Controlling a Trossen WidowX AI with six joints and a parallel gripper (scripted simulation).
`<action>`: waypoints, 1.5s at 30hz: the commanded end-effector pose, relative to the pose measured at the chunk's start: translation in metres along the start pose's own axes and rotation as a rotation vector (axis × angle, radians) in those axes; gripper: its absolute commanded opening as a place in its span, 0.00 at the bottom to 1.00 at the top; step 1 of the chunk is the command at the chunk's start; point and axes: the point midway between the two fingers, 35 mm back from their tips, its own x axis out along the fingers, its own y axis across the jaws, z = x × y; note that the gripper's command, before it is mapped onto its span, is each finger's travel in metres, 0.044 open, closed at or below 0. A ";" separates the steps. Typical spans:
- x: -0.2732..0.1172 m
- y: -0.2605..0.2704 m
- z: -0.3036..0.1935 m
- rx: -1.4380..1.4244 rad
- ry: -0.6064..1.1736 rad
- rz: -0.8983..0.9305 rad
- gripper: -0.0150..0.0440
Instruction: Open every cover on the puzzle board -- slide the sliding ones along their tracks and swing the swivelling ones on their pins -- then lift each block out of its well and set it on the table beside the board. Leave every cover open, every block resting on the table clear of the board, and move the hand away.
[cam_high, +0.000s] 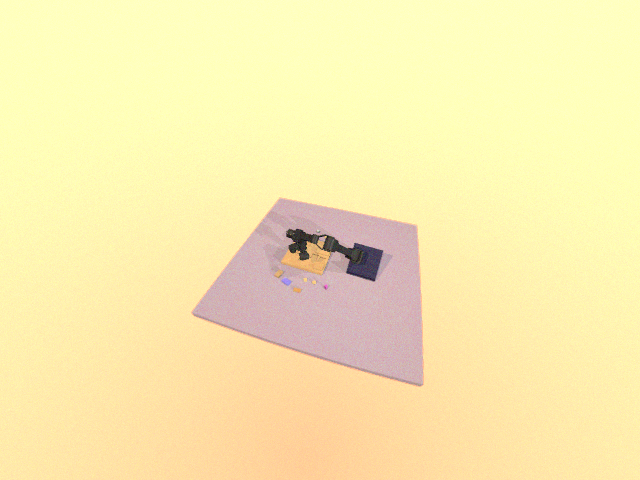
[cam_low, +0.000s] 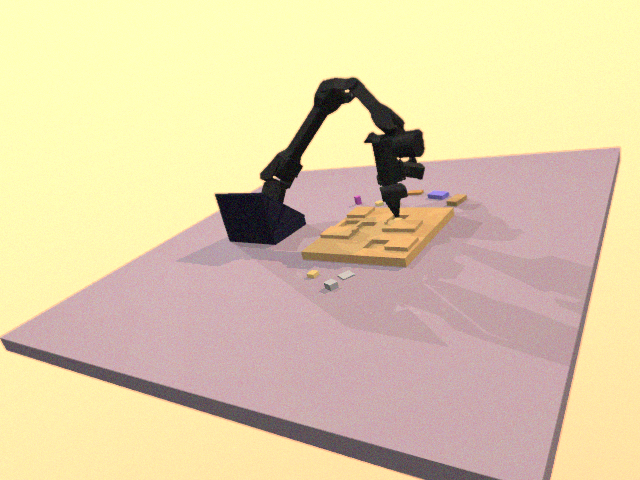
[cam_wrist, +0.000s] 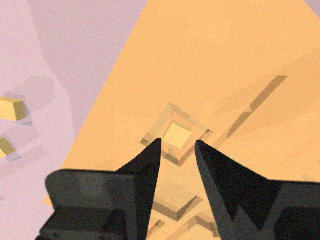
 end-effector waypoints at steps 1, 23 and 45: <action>0.003 0.000 0.000 -0.394 -0.002 0.000 0.50; 0.012 0.000 -0.001 -1.102 -0.002 0.000 0.50; 0.017 0.000 0.000 -1.105 0.000 -0.001 0.39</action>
